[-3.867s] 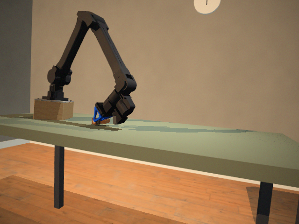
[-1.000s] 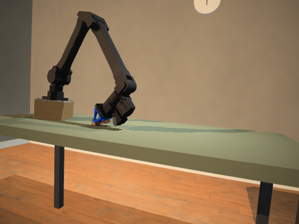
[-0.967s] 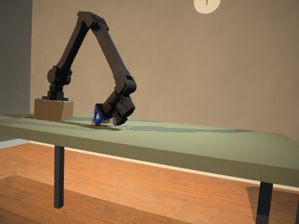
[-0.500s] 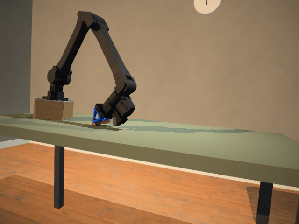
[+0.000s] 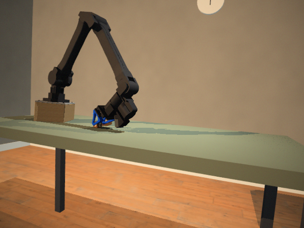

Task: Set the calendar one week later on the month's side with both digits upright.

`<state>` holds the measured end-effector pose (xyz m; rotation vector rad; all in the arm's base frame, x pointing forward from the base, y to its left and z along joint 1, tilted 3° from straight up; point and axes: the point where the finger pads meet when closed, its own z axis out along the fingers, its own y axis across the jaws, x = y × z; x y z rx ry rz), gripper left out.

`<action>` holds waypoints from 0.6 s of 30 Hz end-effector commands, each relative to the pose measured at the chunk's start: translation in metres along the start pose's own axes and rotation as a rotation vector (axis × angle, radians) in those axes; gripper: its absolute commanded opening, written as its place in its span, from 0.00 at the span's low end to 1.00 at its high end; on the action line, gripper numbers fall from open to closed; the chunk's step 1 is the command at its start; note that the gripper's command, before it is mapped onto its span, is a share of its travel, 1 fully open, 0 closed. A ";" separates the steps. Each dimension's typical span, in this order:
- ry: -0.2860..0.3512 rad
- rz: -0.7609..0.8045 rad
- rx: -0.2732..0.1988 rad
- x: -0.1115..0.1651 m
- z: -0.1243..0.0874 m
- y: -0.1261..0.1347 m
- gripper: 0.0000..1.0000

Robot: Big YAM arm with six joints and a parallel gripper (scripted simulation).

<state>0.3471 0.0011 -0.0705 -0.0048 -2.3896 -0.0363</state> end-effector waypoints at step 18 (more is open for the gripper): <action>-0.035 -0.006 0.007 0.004 -0.022 0.005 0.65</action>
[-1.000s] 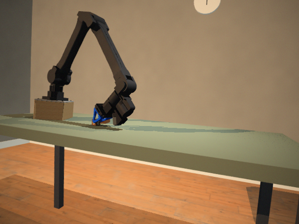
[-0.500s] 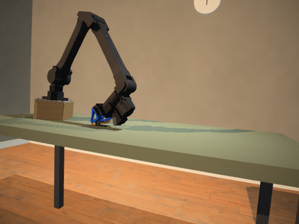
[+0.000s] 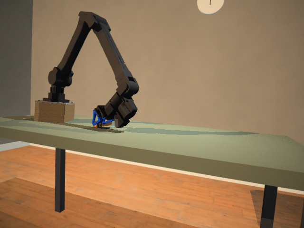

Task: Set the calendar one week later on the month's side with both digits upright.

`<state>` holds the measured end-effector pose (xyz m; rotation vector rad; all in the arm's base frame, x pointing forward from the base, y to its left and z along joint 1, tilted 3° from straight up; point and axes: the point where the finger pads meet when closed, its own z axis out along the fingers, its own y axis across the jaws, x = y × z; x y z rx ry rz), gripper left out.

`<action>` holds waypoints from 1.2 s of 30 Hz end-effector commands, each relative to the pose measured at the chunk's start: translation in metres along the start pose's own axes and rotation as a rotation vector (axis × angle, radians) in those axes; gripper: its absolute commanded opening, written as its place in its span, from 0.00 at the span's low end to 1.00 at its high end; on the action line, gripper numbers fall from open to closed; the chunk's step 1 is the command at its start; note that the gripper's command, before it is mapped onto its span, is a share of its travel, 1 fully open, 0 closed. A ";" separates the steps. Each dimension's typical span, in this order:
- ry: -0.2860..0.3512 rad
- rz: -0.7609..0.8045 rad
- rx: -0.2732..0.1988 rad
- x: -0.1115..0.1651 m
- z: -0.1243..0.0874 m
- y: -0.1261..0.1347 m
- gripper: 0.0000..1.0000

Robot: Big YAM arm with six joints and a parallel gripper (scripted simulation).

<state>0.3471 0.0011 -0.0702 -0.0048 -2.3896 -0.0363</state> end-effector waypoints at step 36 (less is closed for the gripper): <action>-0.061 -0.006 0.001 0.048 -0.064 0.000 0.65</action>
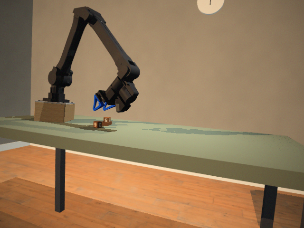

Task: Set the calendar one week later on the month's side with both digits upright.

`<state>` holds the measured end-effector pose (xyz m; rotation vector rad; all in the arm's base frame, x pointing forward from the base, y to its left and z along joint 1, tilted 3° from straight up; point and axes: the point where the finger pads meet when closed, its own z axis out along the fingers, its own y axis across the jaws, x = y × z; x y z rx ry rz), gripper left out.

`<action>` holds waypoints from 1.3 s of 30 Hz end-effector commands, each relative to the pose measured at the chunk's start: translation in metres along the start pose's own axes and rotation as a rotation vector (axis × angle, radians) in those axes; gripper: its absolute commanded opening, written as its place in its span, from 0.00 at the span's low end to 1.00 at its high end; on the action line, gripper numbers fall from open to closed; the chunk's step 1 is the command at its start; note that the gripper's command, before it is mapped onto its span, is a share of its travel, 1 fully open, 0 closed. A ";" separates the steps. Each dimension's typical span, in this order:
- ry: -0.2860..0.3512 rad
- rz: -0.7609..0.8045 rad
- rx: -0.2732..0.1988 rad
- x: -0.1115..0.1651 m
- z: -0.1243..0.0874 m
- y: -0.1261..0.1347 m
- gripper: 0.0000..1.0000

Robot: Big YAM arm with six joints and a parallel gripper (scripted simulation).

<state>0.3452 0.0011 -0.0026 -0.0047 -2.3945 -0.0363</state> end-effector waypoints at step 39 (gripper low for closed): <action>-0.648 0.016 -0.008 0.006 -0.011 -0.004 0.65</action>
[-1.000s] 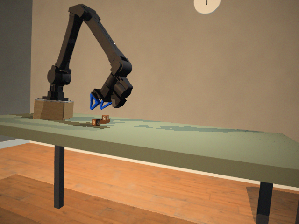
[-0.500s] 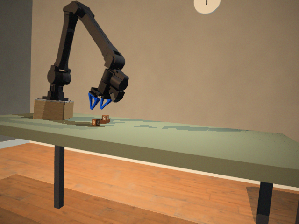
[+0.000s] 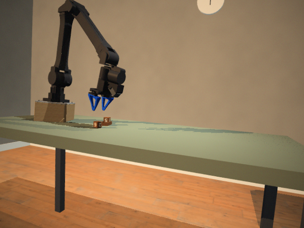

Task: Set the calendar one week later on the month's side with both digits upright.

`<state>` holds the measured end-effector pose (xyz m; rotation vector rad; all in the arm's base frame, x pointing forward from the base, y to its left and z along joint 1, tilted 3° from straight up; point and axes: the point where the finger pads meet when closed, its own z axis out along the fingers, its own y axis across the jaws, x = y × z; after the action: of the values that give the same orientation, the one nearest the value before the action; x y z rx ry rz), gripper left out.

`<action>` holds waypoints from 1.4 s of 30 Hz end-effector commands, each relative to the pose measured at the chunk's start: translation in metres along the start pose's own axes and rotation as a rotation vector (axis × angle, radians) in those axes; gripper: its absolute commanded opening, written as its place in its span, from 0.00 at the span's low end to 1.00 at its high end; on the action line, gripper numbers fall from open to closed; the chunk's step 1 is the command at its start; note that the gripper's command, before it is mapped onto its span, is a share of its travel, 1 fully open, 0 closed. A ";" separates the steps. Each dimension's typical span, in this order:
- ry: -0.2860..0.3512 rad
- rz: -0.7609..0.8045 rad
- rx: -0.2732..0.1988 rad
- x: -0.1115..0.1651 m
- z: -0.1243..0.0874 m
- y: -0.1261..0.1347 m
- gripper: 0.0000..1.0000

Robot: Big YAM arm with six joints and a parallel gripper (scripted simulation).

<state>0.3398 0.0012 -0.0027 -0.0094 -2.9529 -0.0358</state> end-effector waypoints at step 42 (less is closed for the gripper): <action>-0.279 -0.392 0.051 -0.015 -0.028 -0.003 1.00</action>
<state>0.3379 0.0006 0.0005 0.3695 -3.1573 -0.0250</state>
